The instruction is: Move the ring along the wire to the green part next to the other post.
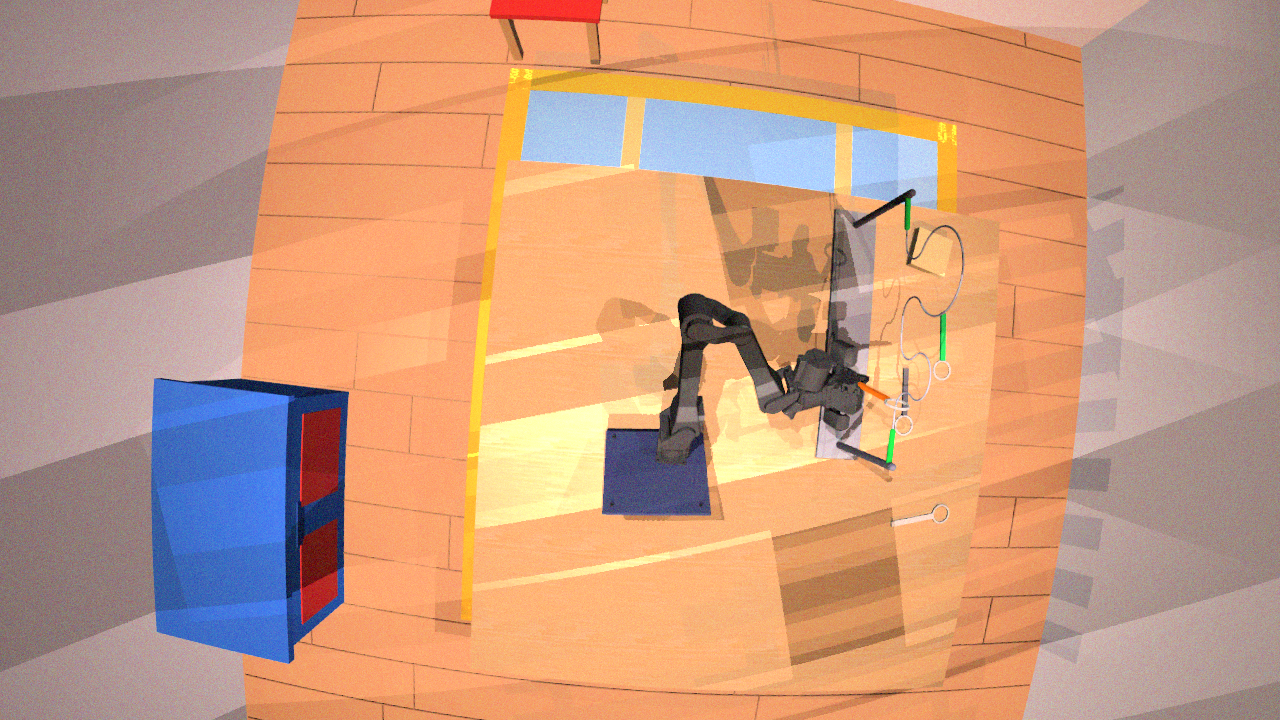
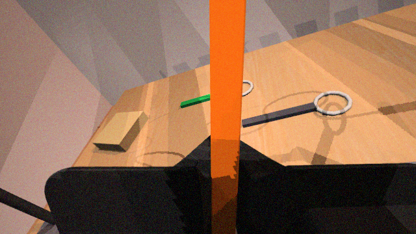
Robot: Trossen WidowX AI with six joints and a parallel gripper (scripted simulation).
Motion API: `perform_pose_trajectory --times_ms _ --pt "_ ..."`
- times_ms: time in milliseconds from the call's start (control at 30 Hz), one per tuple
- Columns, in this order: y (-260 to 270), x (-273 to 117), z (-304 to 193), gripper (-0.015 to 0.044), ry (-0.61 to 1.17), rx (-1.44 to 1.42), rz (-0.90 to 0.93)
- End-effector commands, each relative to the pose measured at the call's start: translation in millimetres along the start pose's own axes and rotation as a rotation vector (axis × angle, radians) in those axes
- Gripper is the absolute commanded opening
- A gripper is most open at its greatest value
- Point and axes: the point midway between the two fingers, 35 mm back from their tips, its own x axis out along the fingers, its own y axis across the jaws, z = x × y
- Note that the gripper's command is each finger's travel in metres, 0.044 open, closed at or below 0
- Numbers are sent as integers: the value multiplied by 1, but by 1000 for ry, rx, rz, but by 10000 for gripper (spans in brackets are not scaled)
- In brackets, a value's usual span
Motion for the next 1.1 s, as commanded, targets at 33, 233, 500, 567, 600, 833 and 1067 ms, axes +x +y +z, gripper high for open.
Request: perform_pose_trajectory --times_ms 33,233,500,567,600,833,1067 --pt "-17 -4 -1 -150 13 -73 -43" --pt "-32 -7 1 -150 23 -152 -79" --pt "-51 -11 5 -150 34 -235 -117" --pt "-54 -12 6 -150 35 -248 -123" --pt "-56 -12 7 -150 36 -252 -125" --pt "-65 -15 10 -150 39 -277 -137" --pt "-73 -17 12 -150 39 -287 -141"
